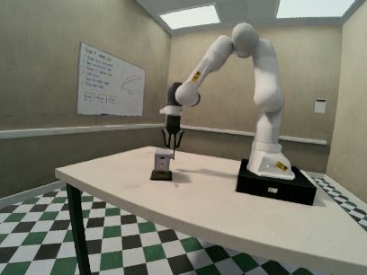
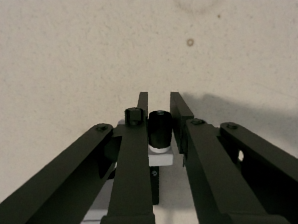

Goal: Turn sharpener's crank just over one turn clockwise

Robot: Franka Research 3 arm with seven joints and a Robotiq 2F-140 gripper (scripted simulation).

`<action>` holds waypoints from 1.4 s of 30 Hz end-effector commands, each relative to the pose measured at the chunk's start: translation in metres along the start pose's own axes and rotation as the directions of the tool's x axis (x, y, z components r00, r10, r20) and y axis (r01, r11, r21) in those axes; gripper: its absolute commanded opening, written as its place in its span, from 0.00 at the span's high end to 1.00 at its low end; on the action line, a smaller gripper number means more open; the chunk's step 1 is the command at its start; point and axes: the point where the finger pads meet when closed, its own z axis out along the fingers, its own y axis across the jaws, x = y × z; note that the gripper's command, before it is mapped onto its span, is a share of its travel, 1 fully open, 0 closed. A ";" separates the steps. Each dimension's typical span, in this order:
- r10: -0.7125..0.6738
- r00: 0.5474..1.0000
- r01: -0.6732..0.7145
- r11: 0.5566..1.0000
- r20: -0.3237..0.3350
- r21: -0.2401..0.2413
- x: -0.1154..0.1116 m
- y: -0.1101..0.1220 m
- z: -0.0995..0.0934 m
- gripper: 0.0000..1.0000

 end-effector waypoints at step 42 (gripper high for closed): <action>-0.010 1.000 0.010 1.000 0.001 -0.001 -0.001 -0.028 -0.043 0.90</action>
